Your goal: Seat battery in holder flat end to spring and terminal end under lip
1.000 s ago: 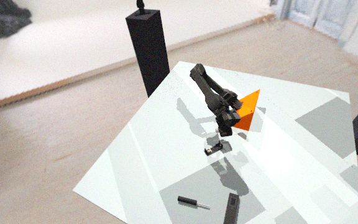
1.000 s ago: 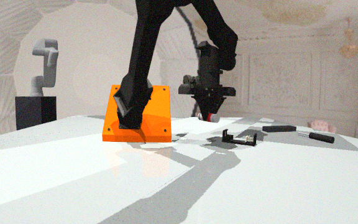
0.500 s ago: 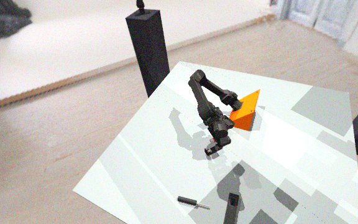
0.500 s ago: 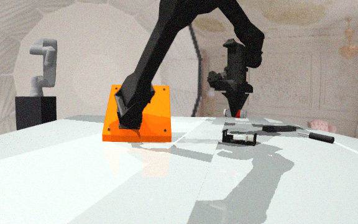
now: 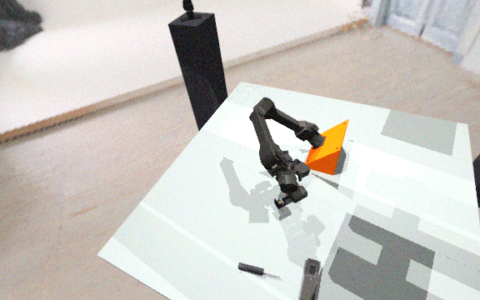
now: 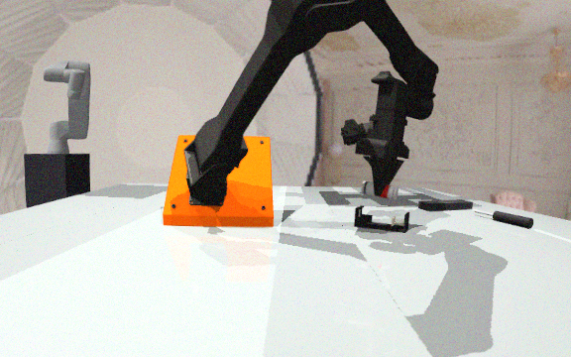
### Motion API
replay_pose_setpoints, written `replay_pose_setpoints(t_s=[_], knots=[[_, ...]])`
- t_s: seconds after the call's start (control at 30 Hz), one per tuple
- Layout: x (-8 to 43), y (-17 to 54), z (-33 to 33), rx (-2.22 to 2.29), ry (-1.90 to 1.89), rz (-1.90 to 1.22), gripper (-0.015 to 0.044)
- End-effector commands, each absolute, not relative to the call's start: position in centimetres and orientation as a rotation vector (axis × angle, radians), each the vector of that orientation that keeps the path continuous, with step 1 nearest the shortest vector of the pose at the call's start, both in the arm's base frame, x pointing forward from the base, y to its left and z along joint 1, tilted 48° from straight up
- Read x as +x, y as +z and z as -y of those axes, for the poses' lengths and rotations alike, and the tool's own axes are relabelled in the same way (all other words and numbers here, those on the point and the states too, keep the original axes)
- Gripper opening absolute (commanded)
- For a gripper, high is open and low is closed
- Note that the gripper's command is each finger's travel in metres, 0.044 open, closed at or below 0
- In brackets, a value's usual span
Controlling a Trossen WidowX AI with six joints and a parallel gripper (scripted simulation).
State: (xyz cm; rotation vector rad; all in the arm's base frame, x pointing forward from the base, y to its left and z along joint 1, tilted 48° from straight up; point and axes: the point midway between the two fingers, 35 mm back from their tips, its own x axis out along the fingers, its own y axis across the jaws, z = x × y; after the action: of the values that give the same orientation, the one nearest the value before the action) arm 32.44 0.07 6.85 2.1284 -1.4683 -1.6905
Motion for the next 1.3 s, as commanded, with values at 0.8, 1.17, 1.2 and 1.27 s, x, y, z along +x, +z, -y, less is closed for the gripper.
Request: replay_pose_setpoints(t_s=[0.8, 1.17, 1.2, 1.27], knots=[[32.6, 4.8, 2.4, 1.935, -2.061, 1.548, 0.0085], [32.9, 4.6, 3.0, 1.857, -2.191, 1.565, 0.0085], [33.0, 4.6, 3.1, 1.85, -2.203, 1.566, 0.0085], [33.0, 4.5, 3.2, 1.841, -2.218, 1.568, 0.0085]])
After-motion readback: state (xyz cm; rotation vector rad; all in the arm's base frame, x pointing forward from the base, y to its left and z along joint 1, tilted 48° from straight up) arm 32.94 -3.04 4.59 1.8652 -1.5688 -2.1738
